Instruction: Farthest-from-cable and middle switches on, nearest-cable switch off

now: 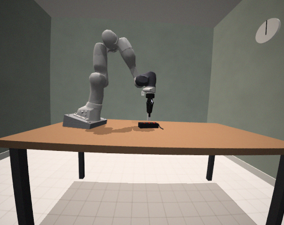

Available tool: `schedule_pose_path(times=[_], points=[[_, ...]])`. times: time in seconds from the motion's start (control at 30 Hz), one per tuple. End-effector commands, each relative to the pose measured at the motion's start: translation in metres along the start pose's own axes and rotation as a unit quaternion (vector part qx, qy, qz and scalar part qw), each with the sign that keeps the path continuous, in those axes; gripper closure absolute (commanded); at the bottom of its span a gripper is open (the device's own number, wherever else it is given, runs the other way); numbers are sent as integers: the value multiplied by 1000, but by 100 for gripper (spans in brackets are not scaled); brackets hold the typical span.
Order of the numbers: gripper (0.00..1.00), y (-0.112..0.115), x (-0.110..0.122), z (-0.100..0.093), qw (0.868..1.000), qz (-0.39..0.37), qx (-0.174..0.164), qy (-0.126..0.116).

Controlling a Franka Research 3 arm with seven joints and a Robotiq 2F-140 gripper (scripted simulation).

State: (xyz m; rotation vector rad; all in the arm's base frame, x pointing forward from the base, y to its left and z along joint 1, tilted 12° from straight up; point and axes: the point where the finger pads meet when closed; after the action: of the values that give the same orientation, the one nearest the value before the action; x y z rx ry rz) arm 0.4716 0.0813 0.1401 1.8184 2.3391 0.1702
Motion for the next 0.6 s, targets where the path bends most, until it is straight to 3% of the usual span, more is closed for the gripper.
schedule_pose_path(times=[0.0, 0.57], points=[[100, 2, 0, 4, 1000, 2, -4, -1], [100, 3, 0, 12, 1000, 2, -4, -1]])
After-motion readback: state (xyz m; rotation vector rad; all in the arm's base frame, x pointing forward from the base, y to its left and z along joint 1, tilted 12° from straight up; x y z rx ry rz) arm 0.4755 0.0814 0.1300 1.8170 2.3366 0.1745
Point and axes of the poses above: the point where the finger pads meet when closed, its own z axis out along the fingers, its own x axis across the jaws, y = z × x, and after that the axes turned 10 degrees about z, right-handed
